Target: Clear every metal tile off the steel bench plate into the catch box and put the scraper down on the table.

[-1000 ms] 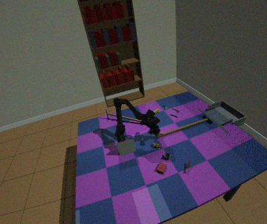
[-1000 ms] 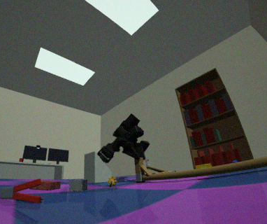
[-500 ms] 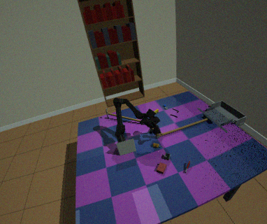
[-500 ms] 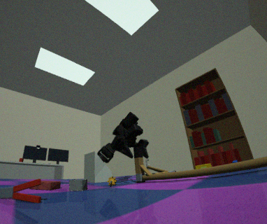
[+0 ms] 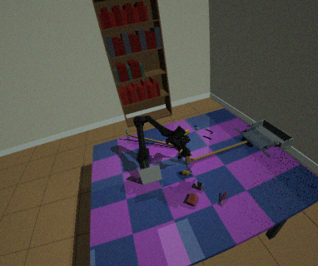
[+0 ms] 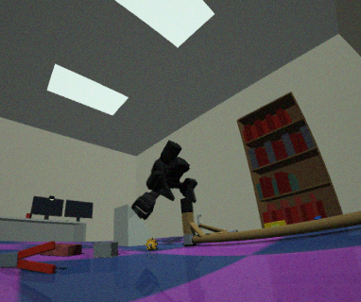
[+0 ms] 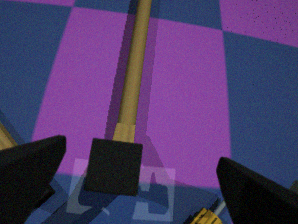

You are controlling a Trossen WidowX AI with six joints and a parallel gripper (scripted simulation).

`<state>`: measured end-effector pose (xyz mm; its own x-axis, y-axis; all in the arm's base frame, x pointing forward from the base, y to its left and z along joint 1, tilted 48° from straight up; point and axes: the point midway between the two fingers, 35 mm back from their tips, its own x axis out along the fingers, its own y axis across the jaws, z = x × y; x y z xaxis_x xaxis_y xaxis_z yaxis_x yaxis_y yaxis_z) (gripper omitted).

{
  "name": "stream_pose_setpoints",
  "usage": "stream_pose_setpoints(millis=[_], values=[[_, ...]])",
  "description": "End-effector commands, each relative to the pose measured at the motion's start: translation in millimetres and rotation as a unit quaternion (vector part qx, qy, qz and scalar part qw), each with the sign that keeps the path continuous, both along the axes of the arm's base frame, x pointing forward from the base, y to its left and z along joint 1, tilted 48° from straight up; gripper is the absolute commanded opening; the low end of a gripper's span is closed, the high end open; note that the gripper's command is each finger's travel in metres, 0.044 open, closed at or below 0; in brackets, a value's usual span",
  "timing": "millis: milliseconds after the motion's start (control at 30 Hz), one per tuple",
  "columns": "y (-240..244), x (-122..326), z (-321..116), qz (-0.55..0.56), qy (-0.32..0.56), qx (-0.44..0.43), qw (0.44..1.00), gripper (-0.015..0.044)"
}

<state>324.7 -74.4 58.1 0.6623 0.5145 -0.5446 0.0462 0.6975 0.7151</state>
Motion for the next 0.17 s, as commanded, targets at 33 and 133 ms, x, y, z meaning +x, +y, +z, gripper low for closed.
stream_pose_setpoints(millis=[33, 133], values=[[-10.2, -4.1, 9.5, 0.002, -0.003, -0.002, 1.0, 0.044], [-16.0, -7.6, 14.5, 0.003, -0.002, -0.002, 1.0, 0.044]])
